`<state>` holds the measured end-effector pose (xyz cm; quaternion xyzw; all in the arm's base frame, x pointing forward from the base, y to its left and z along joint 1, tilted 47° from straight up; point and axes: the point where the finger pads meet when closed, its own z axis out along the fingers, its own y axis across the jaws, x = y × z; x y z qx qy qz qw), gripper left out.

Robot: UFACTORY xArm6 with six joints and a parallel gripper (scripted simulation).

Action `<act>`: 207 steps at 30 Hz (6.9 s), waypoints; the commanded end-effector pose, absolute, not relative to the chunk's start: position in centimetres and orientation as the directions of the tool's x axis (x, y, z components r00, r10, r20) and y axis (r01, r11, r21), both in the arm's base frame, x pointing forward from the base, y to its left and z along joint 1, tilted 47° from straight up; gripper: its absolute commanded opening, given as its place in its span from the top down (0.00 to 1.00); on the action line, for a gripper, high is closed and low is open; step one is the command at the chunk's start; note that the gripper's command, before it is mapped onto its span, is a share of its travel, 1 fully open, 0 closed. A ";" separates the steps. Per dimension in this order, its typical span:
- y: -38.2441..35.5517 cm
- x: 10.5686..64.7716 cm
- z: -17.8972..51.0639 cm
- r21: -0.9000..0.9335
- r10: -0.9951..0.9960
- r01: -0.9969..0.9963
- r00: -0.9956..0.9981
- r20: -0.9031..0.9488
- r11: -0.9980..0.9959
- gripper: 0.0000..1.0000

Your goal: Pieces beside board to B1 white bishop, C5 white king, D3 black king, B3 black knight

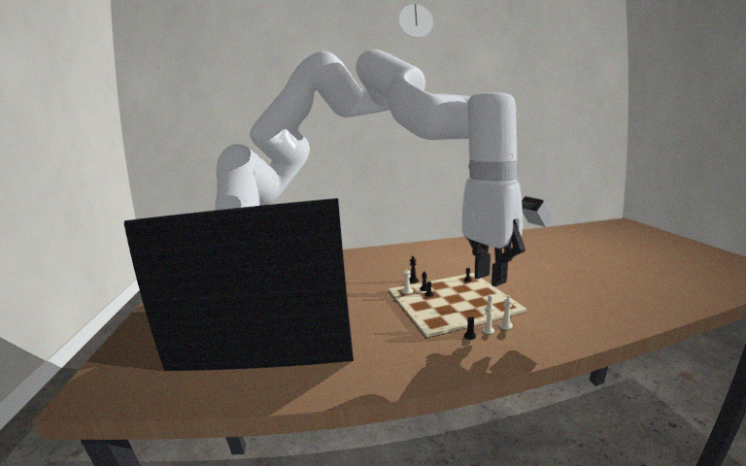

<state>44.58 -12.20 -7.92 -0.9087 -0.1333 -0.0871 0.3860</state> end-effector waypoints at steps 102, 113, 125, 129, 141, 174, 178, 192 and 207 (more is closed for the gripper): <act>-8.7 45.1 -11.4 -0.676 0.174 0.310 0.949 0.264 -0.668 0.63; -8.7 45.2 -11.4 -0.676 0.174 0.310 0.949 0.264 -0.668 0.63; -8.7 45.2 -11.4 -0.676 0.174 0.310 0.949 0.264 -0.668 0.63; -8.7 45.2 -11.4 -0.676 0.174 0.310 0.949 0.264 -0.668 0.63; -8.7 45.2 -11.4 -0.676 0.174 0.310 0.949 0.264 -0.668 0.63; -6.1 45.4 -13.9 -0.676 0.174 0.310 0.949 0.264 -0.668 0.63; -6.0 45.4 -14.0 -0.676 0.174 0.310 0.949 0.264 -0.668 0.63; -6.0 45.4 -14.0 -0.676 0.174 0.310 0.949 0.264 -0.668 0.63; -6.0 45.4 -14.0 -0.676 0.174 0.310 0.949 0.264 -0.668 0.63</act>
